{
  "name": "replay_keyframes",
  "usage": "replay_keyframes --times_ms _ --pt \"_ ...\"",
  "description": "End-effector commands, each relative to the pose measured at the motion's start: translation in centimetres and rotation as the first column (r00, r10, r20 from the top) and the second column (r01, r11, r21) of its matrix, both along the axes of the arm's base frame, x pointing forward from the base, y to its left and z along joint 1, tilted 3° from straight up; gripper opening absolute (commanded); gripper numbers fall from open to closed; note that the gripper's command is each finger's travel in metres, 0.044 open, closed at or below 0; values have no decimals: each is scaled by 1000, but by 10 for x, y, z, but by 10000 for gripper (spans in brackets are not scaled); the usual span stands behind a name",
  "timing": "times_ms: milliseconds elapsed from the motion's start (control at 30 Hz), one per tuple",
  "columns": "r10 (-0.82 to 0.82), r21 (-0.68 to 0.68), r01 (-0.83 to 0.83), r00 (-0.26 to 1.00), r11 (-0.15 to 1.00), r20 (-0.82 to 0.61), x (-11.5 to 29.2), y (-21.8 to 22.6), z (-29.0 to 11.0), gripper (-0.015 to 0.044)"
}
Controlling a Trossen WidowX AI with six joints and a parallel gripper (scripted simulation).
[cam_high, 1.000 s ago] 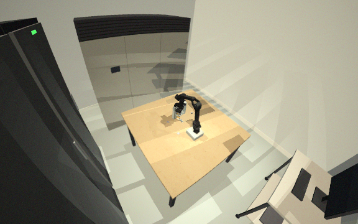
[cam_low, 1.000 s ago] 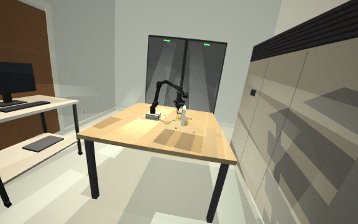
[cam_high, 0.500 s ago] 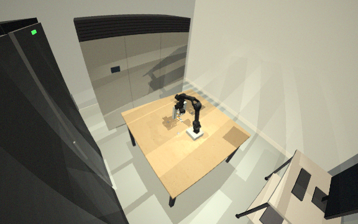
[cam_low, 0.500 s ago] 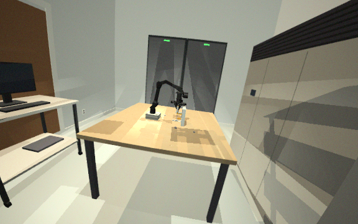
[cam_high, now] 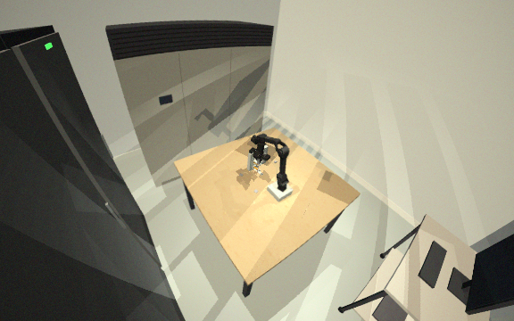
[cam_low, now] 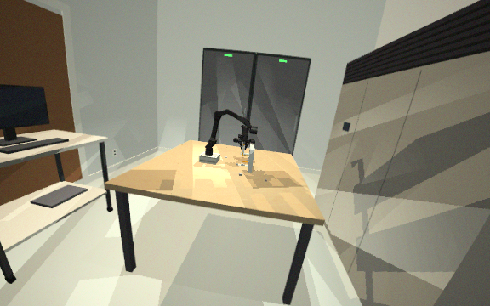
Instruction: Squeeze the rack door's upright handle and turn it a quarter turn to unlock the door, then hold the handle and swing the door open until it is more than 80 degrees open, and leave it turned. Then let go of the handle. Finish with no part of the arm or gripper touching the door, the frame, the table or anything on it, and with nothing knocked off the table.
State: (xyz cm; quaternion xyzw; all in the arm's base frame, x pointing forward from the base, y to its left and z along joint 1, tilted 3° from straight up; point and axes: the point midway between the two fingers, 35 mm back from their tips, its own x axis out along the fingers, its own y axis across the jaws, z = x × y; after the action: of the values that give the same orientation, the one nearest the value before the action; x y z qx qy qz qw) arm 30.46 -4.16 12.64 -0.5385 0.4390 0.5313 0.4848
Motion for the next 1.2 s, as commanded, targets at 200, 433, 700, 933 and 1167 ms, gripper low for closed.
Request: replay_keyframes --times_ms 200,433,700,933,1167 --pt "88 -6 -88 996 996 6 0 0 0 27" --pt "88 -6 -88 996 996 6 0 0 0 185" --pt "15 -2 -15 1000 1000 3 0 0 0 300" --pt "-325 13 325 946 945 -14 0 0 0 300" --pt "-626 22 627 779 779 -35 0 0 0 300"
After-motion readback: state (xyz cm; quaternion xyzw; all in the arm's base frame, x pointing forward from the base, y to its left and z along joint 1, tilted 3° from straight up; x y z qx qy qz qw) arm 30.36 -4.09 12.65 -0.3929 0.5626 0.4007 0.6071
